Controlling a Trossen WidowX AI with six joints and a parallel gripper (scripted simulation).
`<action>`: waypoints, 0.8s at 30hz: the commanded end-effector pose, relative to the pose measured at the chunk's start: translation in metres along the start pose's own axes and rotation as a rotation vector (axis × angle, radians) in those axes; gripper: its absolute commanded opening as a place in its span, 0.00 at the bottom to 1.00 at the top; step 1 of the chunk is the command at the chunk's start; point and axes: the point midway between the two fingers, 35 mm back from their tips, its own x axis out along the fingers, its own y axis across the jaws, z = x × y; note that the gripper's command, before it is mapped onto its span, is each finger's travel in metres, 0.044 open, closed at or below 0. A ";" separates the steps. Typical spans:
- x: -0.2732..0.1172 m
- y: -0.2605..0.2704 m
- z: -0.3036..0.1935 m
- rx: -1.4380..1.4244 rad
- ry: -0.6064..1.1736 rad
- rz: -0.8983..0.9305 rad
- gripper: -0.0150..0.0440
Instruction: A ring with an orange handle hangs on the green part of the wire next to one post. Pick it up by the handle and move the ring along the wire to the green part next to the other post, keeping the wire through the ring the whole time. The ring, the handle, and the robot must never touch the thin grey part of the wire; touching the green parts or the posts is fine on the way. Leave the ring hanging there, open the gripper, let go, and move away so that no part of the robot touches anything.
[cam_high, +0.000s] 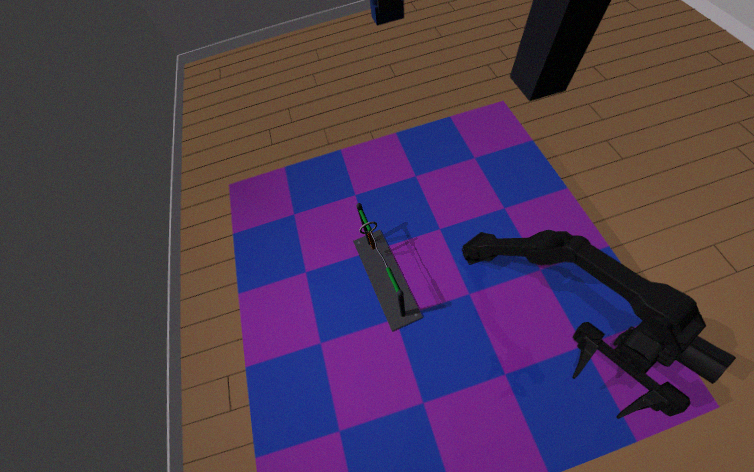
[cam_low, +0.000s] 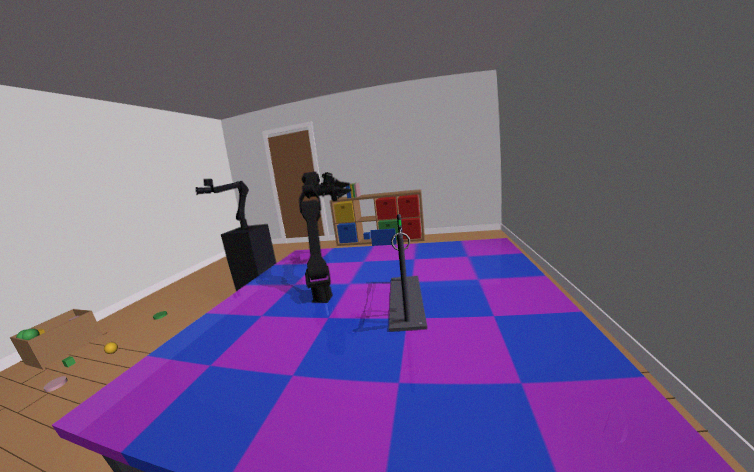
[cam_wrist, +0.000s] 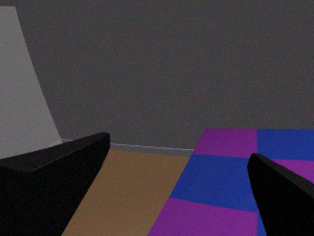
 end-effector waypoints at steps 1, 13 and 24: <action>0.001 0.000 0.000 -0.001 0.001 -0.002 0.89; 0.104 -0.052 -0.003 -0.084 0.076 -0.222 0.53; 0.199 -0.135 0.005 -0.140 0.164 -0.420 0.53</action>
